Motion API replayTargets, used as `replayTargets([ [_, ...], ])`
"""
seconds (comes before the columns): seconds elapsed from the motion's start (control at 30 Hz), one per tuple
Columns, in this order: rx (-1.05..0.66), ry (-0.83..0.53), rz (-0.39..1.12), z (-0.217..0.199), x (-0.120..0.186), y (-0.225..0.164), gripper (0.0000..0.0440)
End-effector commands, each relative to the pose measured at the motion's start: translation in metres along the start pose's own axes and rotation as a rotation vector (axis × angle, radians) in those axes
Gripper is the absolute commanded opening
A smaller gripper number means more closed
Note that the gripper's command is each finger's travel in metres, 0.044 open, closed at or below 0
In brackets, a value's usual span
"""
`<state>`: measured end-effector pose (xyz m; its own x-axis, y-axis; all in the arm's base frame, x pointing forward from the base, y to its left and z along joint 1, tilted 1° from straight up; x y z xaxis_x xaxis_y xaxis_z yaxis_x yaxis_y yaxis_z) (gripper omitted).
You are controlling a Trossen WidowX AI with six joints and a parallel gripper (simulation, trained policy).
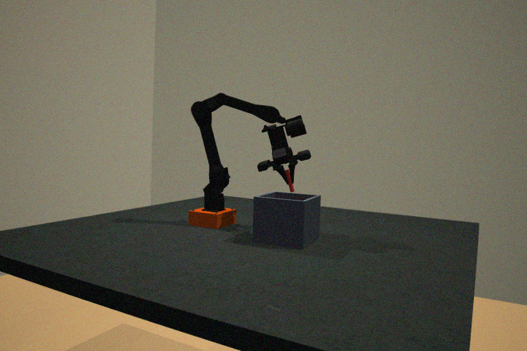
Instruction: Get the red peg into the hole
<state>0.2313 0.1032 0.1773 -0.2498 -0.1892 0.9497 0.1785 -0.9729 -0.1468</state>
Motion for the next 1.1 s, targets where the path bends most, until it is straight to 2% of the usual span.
replayTargets([
  [0.0, 0.006, 0.034, -0.028, 0.008, 0.017, 0.01, 0.0],
  [0.37, -0.014, 0.045, -0.118, 0.019, 0.04, 0.047, 0.0],
  [1.07, -0.07, -0.037, -0.188, 0.026, 0.041, 0.106, 0.0],
])
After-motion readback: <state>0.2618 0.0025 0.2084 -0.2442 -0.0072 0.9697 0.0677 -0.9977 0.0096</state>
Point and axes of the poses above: the point midway between the two fingers, 35 mm back from their tips, its own x axis back along the fingers, its own z axis across the jaws, y = z × x, the point moved 4 cm from there along x, back along the fingers, and after that the axes turned 8 degrees about -x, right-handed, at the moved point
